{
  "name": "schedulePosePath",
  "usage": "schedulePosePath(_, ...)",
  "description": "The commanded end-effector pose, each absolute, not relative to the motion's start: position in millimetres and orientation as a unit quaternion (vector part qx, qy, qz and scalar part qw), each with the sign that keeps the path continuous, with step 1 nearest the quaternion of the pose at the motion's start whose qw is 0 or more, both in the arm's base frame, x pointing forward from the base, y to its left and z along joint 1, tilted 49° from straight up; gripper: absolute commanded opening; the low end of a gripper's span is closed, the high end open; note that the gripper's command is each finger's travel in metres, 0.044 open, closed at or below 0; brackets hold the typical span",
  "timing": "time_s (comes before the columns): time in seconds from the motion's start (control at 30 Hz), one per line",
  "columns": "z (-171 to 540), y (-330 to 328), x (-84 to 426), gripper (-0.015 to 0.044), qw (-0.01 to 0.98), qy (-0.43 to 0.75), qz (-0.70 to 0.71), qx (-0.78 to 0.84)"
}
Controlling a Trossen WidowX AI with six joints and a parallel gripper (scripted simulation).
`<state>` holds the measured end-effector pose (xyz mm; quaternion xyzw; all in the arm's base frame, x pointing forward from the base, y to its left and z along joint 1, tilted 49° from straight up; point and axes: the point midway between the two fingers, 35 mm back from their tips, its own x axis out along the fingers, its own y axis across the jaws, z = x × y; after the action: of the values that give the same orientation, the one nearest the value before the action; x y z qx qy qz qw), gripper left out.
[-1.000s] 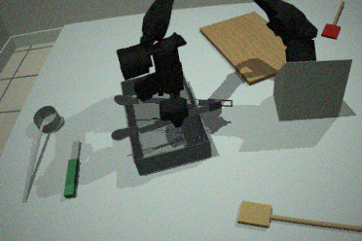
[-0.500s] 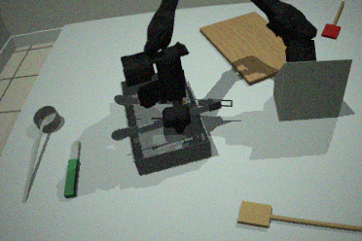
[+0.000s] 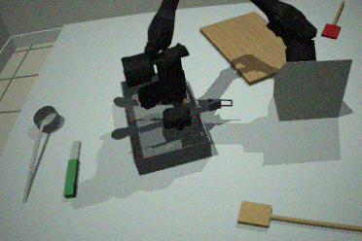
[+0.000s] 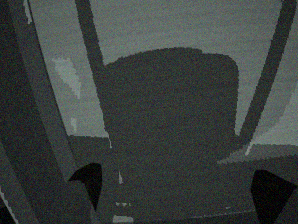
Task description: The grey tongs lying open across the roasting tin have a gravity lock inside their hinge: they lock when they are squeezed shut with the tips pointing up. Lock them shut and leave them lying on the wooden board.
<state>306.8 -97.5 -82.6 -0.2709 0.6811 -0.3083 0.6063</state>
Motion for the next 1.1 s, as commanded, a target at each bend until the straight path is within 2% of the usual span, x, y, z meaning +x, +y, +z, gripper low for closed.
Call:
schedulePosePath(0.0,-82.2,-97.5,306.8,0.0288,0.606,0.681,-0.309,-0.271)
schedulePosePath(1.07,-82.2,-97.5,306.8,0.0075,0.606,0.681,-0.309,-0.271)
